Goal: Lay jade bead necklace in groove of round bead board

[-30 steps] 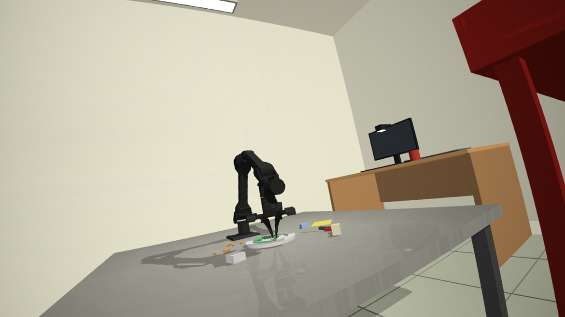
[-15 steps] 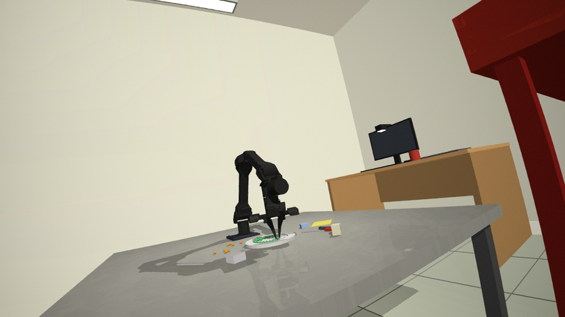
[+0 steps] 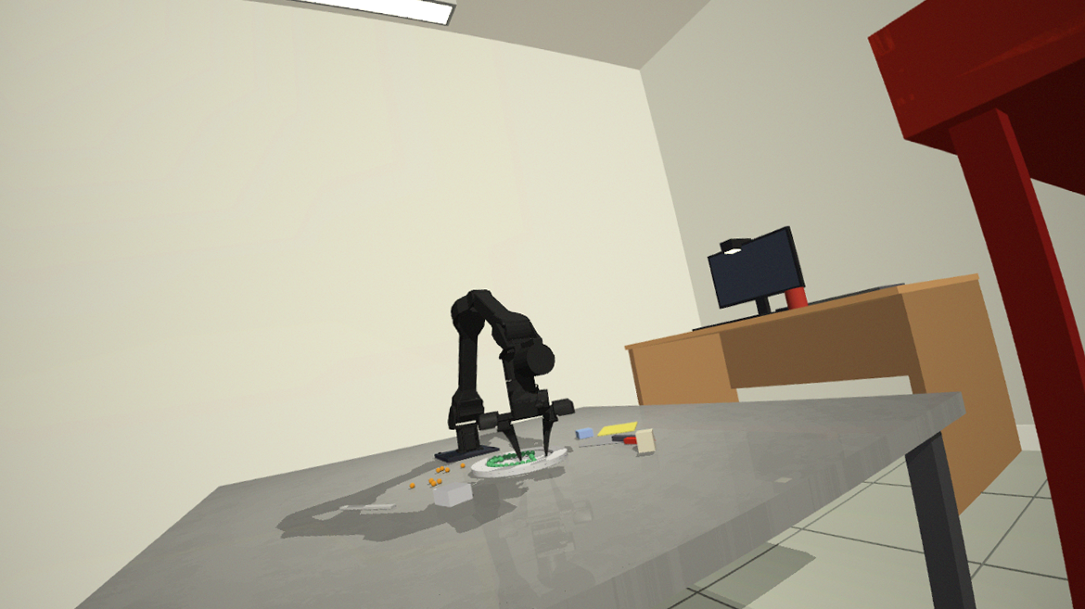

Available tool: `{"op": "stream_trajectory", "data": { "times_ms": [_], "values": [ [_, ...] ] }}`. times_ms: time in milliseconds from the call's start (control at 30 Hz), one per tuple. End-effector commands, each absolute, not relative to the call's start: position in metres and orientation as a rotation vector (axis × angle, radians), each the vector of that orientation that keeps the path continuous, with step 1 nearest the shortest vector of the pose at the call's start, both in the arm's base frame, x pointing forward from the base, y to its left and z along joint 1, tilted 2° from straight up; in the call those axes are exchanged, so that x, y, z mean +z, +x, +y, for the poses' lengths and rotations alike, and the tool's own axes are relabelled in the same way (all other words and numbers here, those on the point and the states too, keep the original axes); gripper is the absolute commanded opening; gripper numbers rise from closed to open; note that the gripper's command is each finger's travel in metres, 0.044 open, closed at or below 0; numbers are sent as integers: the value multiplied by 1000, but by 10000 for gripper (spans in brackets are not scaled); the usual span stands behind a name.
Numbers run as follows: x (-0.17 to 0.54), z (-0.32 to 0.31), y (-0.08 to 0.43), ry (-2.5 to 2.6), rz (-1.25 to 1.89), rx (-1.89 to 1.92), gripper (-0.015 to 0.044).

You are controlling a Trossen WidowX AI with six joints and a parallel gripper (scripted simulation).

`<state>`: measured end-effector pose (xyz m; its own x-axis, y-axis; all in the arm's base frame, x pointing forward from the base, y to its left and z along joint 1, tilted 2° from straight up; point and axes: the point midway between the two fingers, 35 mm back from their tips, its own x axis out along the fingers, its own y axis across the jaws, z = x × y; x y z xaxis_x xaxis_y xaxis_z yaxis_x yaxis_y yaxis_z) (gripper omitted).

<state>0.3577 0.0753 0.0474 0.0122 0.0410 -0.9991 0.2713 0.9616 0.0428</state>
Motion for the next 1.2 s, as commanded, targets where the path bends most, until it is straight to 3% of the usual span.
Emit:
{"op": "stream_trajectory", "data": {
  "times_ms": [0,133,967,1167],
  "values": [
    [48,75,358,249,1553,-183,341],
    [49,75,357,249,1556,-184,440],
    [53,75,357,253,1558,-188,440],
    [83,74,347,84,1564,-19,282]
  ]
}}
